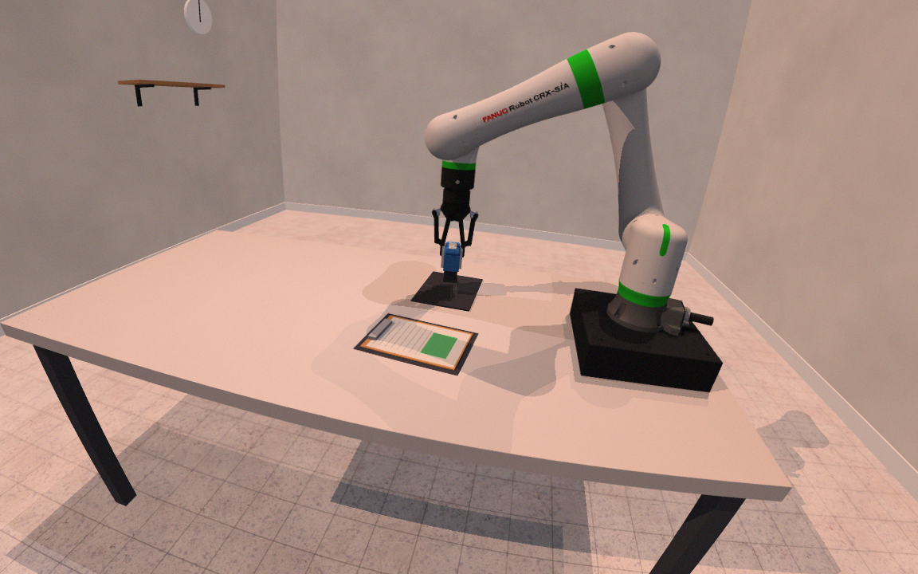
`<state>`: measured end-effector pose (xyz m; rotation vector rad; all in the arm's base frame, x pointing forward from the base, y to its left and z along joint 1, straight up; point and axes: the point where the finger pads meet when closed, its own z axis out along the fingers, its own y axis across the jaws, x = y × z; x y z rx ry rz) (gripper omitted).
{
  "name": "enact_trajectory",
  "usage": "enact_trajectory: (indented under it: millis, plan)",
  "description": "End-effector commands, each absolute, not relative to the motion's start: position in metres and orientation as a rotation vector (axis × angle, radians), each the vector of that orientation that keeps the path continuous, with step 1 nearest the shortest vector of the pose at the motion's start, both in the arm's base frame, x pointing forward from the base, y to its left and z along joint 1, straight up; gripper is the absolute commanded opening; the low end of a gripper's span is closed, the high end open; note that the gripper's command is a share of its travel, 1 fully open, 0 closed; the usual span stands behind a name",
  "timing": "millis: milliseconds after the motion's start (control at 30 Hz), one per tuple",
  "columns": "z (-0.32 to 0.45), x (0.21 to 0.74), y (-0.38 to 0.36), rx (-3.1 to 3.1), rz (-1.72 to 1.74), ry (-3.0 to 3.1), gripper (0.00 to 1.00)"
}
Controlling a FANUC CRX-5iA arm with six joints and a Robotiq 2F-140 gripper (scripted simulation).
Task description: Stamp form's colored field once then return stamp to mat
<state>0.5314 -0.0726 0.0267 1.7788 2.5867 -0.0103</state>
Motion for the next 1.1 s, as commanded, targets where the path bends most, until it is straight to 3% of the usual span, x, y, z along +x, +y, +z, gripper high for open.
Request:
enact_trajectory:
  millis: [0,200,333,700,733,1067]
  plan:
    - [0.027,0.532,-0.073,1.779,-0.01,2.586,0.17]
    - [0.027,0.531,-0.061,1.792,-0.01,2.577,0.17]
    - [0.027,0.522,0.017,1.886,-0.009,2.509,0.17]
    - [0.025,0.476,0.12,2.122,-0.009,2.312,0.17]
    - [0.025,0.461,0.154,2.126,-0.009,2.309,0.17]
    - [0.026,0.43,0.231,2.126,-0.009,2.308,0.17]
